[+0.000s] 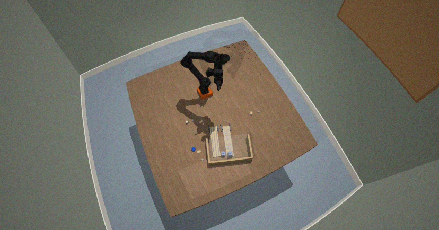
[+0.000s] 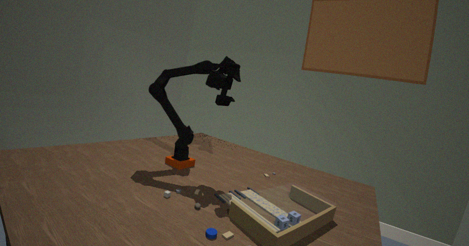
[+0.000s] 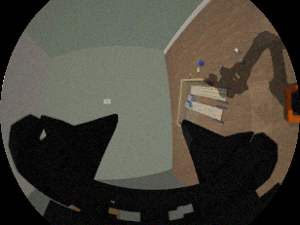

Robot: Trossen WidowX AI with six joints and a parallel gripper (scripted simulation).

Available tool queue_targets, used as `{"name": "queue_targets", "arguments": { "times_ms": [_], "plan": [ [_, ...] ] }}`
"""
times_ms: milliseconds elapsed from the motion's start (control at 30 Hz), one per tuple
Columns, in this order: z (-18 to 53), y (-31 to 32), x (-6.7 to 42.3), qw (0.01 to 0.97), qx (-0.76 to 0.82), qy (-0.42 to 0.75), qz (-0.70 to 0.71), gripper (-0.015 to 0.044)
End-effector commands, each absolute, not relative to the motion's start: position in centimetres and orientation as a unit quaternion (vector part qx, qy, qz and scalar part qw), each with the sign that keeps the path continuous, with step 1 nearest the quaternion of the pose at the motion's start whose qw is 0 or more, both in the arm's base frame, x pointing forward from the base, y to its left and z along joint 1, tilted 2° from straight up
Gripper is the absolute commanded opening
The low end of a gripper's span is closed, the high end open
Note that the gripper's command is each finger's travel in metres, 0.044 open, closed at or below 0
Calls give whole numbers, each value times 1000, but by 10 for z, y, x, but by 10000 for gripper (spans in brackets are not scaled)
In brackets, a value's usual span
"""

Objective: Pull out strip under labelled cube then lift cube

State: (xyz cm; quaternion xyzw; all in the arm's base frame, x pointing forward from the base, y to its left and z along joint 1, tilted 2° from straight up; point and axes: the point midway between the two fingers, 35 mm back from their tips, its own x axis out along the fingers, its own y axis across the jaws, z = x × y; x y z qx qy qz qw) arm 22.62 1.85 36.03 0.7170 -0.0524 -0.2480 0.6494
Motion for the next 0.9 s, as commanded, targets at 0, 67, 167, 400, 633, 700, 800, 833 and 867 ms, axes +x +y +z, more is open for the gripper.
{"name": "queue_targets", "arguments": {
  "times_ms": [0, 67, 167, 400, 633, 700, 800, 833, 867],
  "plan": [
    [359, 19, 227, 654, 713, -49, -249, 400],
    [348, 21, 235, 690, 676, -19, -257, 400],
    [322, 23, 252, 764, 587, 51, -261, 400],
    [264, 18, 286, 887, 360, 199, -209, 400],
    [232, 10, 300, 928, 224, 261, -144, 400],
    [224, 8, 303, 935, 187, 273, -124, 400],
    [212, 3, 307, 944, 130, 289, -91, 400],
    [208, 2, 308, 947, 110, 293, -79, 400],
    [204, 0, 309, 948, 91, 296, -67, 400]
  ]
}}
